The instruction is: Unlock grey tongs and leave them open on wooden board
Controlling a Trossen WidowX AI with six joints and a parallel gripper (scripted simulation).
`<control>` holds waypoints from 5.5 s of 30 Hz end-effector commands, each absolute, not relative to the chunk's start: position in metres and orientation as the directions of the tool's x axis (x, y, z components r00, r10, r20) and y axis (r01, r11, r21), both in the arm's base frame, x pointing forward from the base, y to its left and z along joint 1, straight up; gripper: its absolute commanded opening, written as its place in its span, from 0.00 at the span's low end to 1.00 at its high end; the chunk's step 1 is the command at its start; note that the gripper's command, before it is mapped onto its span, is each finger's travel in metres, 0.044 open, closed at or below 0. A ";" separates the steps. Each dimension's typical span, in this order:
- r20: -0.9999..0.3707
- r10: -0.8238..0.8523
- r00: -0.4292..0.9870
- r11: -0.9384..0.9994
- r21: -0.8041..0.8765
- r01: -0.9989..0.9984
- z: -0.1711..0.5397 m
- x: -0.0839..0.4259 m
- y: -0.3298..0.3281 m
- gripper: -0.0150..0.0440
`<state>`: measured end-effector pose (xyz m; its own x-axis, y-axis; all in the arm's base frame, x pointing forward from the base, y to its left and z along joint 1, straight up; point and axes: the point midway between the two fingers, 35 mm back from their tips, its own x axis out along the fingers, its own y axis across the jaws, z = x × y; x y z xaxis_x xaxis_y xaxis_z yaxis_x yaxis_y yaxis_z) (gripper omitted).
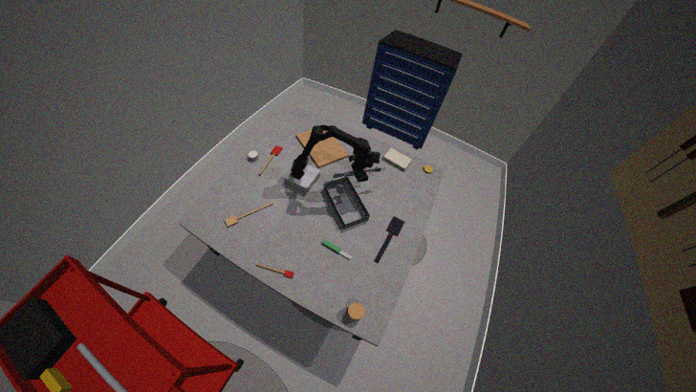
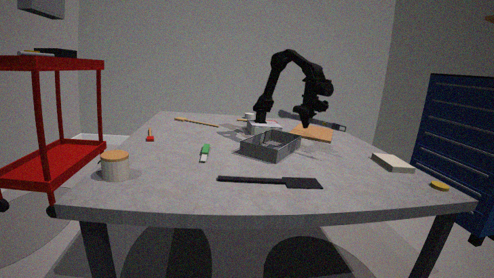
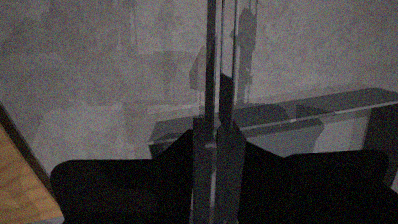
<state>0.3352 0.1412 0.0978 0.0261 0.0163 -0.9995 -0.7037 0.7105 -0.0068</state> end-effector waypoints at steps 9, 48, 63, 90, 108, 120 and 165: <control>-0.999 0.020 0.027 0.267 -0.020 -0.963 0.099 0.324 0.167 0.00; -0.999 0.025 0.021 -0.966 -0.030 -0.257 0.101 0.280 0.239 0.00; -0.999 0.027 0.019 -0.949 -0.020 0.315 0.101 0.260 0.263 0.00; -0.999 0.036 0.012 -0.999 -0.035 0.034 0.102 0.182 0.326 0.00; -0.999 0.039 0.003 -0.959 -0.038 -0.279 0.103 0.078 0.370 0.00; -0.999 0.039 -0.005 -0.885 -0.033 -0.465 0.103 0.008 0.380 0.00; -0.564 0.416 -0.713 -0.874 -0.032 -0.485 0.158 0.025 0.365 0.00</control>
<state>0.0219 0.3669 0.1440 -0.6747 0.3640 -0.6421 -0.4847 -0.8746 0.0135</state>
